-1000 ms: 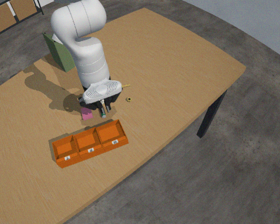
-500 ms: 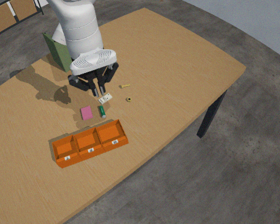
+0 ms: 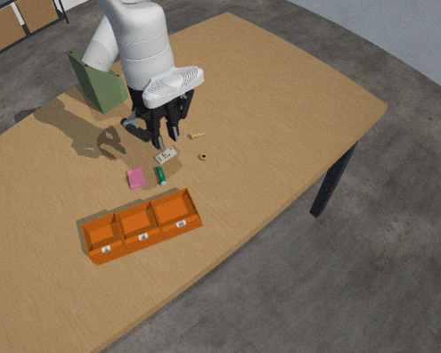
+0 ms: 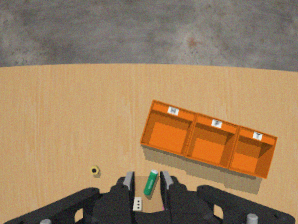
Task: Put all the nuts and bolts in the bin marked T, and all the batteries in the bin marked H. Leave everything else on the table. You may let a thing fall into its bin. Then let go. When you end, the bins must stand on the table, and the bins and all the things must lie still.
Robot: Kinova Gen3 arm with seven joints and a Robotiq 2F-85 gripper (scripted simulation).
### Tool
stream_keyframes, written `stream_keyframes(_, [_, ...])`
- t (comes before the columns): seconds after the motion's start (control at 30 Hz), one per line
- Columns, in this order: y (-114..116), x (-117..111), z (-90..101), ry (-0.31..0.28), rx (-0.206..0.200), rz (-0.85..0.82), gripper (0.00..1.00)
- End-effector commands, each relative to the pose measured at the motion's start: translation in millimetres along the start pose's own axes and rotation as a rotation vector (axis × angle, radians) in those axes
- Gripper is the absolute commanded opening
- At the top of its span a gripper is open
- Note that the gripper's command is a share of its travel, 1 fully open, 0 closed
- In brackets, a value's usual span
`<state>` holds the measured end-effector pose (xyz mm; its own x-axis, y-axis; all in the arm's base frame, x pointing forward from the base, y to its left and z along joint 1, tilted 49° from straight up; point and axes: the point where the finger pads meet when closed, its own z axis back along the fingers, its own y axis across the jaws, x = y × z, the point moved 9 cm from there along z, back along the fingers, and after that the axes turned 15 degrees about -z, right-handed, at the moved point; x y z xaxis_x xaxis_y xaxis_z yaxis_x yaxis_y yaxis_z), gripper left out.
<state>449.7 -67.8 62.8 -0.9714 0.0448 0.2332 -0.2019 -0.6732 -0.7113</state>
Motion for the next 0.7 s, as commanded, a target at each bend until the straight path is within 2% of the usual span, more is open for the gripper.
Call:
stream_keyframes(0.0, [-11.0,21.8,-10.8,-0.005,-0.006,0.107,0.3])
stream_keyframes(0.13, [-28.9,43.8,-28.5,-0.005,-0.006,0.307,0.3])
stream_keyframes(0.2, [-28.9,43.8,-28.5,-0.005,-0.006,0.307,0.3])
stream_keyframes(0.67, [-91.3,120.8,-90.3,-0.003,-0.008,1.007,0.3])
